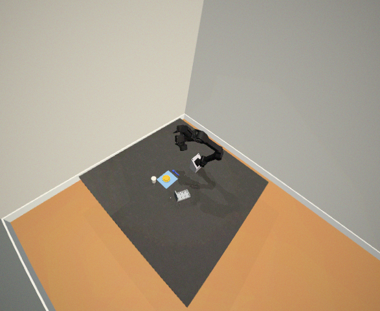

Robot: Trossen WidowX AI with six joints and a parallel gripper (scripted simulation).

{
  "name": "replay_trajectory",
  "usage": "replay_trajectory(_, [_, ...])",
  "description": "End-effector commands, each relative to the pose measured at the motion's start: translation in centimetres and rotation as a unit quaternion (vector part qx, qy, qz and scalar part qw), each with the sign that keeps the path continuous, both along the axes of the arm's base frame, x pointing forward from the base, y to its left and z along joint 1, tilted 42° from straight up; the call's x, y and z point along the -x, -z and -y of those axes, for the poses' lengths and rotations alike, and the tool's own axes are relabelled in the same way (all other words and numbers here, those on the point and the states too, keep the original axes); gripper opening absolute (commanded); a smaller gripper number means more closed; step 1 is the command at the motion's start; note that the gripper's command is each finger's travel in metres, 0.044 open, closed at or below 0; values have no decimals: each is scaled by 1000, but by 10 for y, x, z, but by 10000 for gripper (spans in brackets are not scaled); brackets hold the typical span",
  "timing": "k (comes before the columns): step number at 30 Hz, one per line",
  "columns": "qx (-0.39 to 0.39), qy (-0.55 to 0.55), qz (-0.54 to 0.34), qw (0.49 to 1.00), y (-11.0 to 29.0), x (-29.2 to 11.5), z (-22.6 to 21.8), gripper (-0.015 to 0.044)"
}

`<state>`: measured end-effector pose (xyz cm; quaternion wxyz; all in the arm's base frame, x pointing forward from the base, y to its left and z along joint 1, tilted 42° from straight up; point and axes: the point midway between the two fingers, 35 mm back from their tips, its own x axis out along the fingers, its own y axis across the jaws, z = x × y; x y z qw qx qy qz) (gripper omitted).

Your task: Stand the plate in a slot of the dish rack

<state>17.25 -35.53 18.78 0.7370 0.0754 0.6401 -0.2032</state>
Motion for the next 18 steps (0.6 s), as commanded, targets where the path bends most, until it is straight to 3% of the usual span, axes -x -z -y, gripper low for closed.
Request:
replay_trajectory(1, [-61,-37,5,997,31,-25,-17,400])
replay_trajectory(18, [-304,-158,29,939,132,-107,-112,400])
